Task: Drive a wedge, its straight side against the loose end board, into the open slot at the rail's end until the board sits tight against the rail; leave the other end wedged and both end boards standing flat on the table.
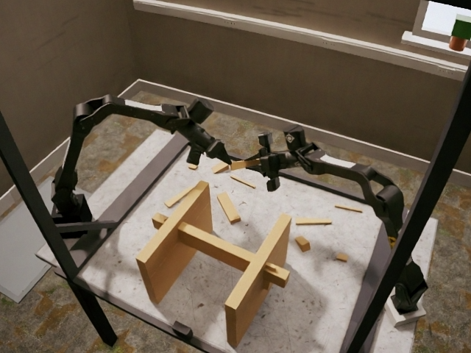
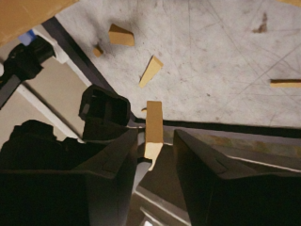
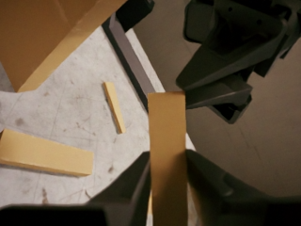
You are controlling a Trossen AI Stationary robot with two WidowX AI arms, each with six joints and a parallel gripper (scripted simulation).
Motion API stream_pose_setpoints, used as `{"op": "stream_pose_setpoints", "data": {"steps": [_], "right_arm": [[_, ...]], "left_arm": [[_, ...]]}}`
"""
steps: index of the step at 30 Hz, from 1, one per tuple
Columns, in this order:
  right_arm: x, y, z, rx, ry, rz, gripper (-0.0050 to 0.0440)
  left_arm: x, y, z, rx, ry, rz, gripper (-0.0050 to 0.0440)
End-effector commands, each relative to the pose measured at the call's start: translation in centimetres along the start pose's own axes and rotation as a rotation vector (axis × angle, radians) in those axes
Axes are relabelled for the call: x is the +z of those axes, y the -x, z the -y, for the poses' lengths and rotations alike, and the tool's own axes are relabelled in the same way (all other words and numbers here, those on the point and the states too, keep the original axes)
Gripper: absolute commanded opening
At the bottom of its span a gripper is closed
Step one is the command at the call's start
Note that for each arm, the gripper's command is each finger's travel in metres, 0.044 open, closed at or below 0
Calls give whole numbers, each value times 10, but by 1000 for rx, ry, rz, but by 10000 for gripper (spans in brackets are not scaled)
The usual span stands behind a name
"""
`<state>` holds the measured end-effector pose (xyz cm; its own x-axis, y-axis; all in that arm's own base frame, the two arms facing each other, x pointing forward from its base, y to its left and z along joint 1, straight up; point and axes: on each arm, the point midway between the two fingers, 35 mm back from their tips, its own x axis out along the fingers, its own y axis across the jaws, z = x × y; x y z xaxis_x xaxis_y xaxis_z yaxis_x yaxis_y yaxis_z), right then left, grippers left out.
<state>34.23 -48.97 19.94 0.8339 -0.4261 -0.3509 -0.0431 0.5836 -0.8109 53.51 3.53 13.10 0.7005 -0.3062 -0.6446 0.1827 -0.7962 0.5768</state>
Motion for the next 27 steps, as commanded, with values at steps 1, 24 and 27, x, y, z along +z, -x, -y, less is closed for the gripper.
{"op": "stream_pose_setpoints", "data": {"steps": [1, 24, 27], "right_arm": [[12, 12, 18, -37, 27, 11, 10], [12, 12, 18, -37, 27, 11, 10], [12, 12, 18, -37, 27, 11, 10]], "left_arm": [[-9, -1, -8, 11, -12, -24, 100], [-9, -18, -9, 13, -13, -29, 10], [-9, -18, -9, 13, -13, -29, 10]]}}
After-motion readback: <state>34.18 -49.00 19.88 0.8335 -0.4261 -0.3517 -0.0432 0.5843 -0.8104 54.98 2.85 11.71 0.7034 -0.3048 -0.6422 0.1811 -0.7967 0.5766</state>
